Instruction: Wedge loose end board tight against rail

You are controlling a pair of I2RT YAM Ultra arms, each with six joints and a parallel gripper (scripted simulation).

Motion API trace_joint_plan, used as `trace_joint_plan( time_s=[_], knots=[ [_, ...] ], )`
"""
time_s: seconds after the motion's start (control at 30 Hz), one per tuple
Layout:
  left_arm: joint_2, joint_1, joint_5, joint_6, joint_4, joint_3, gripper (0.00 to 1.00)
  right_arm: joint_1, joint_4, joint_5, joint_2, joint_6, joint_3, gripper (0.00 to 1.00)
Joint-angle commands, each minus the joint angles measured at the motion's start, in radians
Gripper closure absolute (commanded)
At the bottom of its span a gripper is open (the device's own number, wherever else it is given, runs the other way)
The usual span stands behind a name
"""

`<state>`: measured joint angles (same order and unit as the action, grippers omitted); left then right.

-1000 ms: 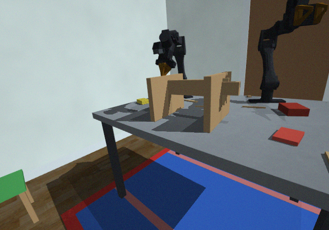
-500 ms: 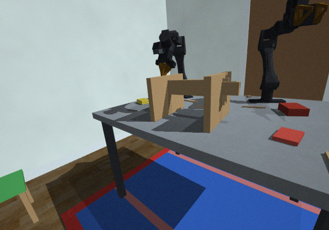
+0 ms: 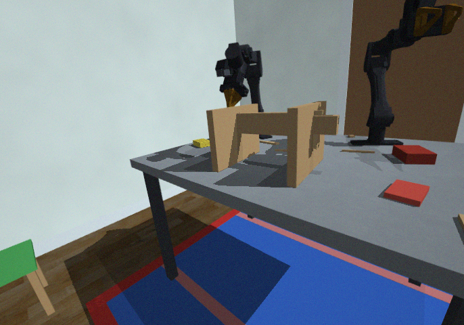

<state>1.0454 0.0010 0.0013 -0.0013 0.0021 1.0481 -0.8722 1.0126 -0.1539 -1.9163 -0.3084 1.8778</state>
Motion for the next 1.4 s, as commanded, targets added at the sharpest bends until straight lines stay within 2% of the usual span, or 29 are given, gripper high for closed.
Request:
trace_joint_plan(
  time_s=[0.0, 0.43, 0.47, 0.8, 1.37],
  knots=[
    [-0.005, -0.005, -0.003, 0.004, 0.02, 0.034, 0.6, 0.014, 0.145, 0.03, -0.049, 0.001, -0.076, 1.0],
    [-0.005, -0.005, -0.003, 0.004, 0.02, 0.034, 0.6, 0.014, 0.118, 0.03, -0.033, 0.001, -0.105, 1.0],
    [-0.005, -0.005, -0.003, 0.004, 0.02, 0.034, 0.6, 0.011, -0.069, -0.009, 0.061, -0.006, -0.012, 1.0],
    [-0.005, -0.005, -0.003, 0.004, 0.02, 0.034, 0.6, 0.004, -0.069, -0.002, 0.056, -0.004, -0.019, 1.0],
    [-0.005, -0.005, -0.003, 0.004, 0.02, 0.034, 0.6, -0.03, 0.124, -0.02, 0.124, -0.025, 0.093, 1.0]
  ],
)
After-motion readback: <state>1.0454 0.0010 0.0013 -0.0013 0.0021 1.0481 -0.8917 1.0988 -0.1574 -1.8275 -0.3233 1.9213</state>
